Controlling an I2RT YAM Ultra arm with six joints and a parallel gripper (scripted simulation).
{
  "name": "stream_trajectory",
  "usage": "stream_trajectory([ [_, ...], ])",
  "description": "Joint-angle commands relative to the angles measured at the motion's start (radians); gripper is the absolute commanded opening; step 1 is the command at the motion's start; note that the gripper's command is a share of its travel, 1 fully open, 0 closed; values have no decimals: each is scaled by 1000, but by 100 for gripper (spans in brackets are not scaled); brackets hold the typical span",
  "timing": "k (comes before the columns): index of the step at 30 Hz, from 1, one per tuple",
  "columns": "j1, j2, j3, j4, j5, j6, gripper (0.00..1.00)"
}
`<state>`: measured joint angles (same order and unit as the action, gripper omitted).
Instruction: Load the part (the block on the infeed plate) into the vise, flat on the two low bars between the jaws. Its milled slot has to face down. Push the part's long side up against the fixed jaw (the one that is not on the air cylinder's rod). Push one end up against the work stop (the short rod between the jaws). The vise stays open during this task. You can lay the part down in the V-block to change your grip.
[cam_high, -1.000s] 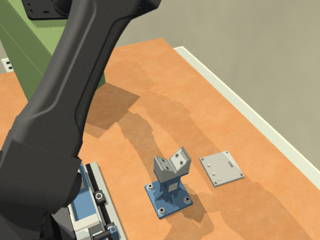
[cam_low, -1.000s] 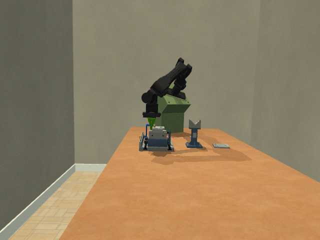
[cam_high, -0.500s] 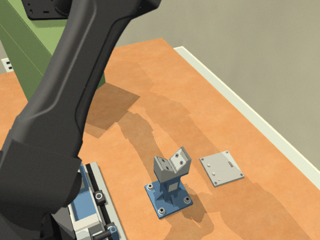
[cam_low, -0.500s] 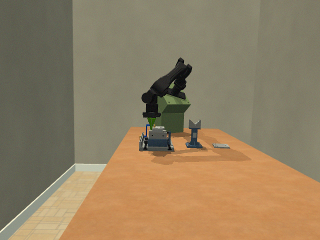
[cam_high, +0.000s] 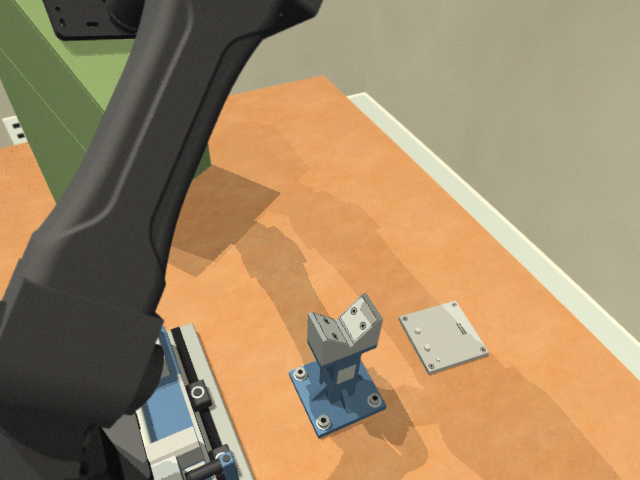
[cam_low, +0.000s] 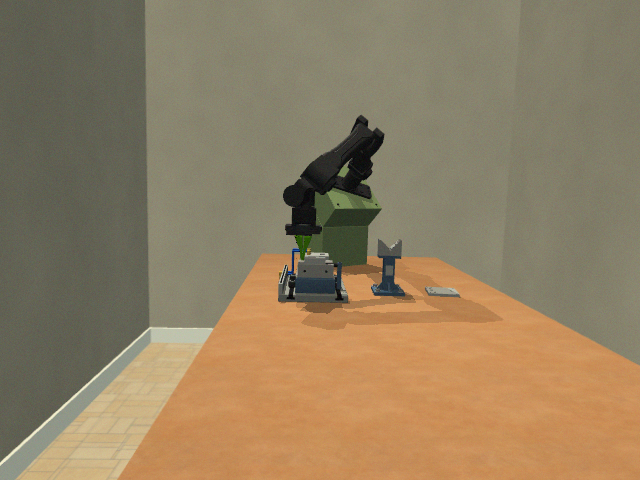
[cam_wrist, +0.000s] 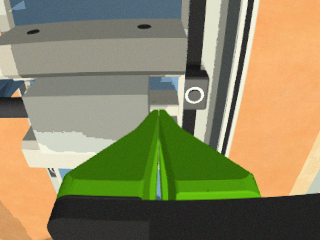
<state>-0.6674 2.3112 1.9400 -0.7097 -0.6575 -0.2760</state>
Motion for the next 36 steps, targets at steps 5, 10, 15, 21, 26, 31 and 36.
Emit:
stream_trajectory([
  [5,-5,-31,-10,1,-17,7,0],
  [10,-6,-30,-7,1,-17,7,0],
  [15,-21,11,29,-13,-19,-6,0],
  [21,-32,31,52,-23,-24,-20,0],
  [26,-44,53,79,-36,-29,-33,0],
  [31,-56,78,112,-52,-35,-46,0],
  [36,-62,89,134,-64,-37,-54,0],
])
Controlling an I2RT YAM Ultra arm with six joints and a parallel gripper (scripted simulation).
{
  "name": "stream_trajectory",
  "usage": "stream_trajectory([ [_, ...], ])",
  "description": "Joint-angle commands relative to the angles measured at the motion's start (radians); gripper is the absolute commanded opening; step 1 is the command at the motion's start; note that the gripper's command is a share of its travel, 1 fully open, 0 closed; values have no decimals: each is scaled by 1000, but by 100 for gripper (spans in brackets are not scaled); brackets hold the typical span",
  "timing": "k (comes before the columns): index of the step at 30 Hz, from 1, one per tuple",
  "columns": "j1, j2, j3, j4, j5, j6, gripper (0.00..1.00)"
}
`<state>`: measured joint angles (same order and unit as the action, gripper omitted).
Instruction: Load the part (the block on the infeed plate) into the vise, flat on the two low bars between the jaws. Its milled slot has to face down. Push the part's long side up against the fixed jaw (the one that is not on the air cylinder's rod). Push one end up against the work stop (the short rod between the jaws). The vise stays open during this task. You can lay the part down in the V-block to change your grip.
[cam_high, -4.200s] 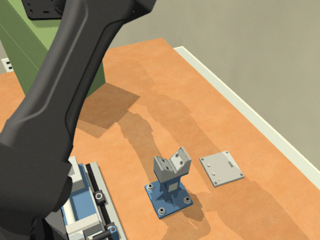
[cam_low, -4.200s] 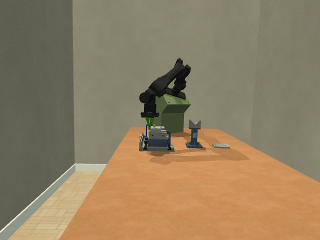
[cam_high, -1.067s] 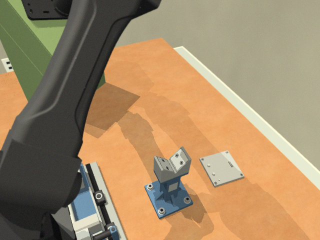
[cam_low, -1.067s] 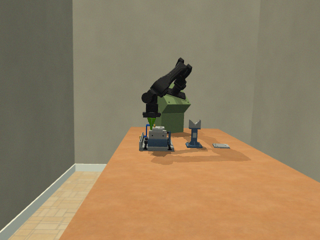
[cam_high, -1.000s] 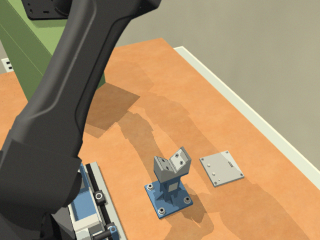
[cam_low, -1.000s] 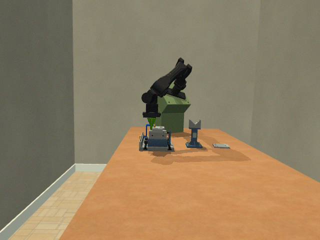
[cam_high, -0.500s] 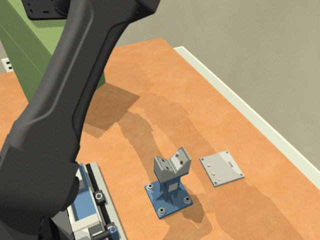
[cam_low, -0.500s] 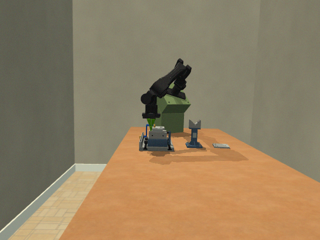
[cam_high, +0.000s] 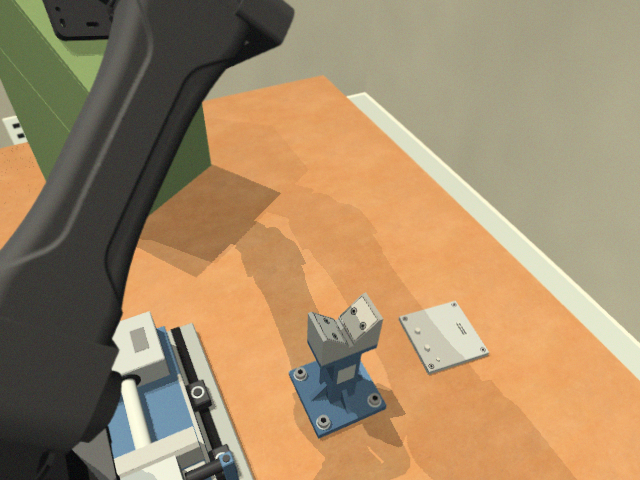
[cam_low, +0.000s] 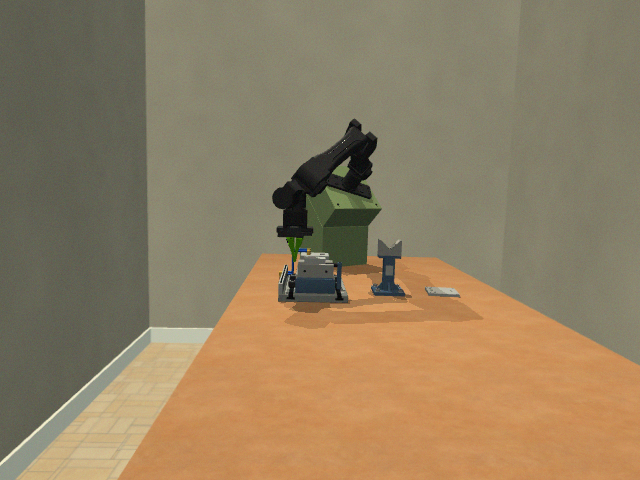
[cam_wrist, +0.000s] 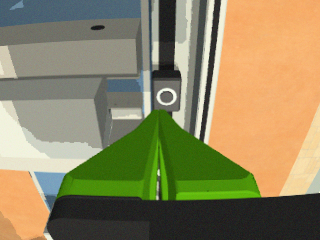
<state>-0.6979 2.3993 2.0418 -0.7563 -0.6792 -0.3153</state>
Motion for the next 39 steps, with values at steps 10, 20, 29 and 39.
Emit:
stream_trajectory([
  [10,-33,-11,37,-22,-16,-17,0],
  [20,-42,-41,33,-40,-20,-28,0],
  [29,-69,-75,34,-93,-31,-59,0],
  [39,-95,-99,43,-150,-42,-90,0],
])
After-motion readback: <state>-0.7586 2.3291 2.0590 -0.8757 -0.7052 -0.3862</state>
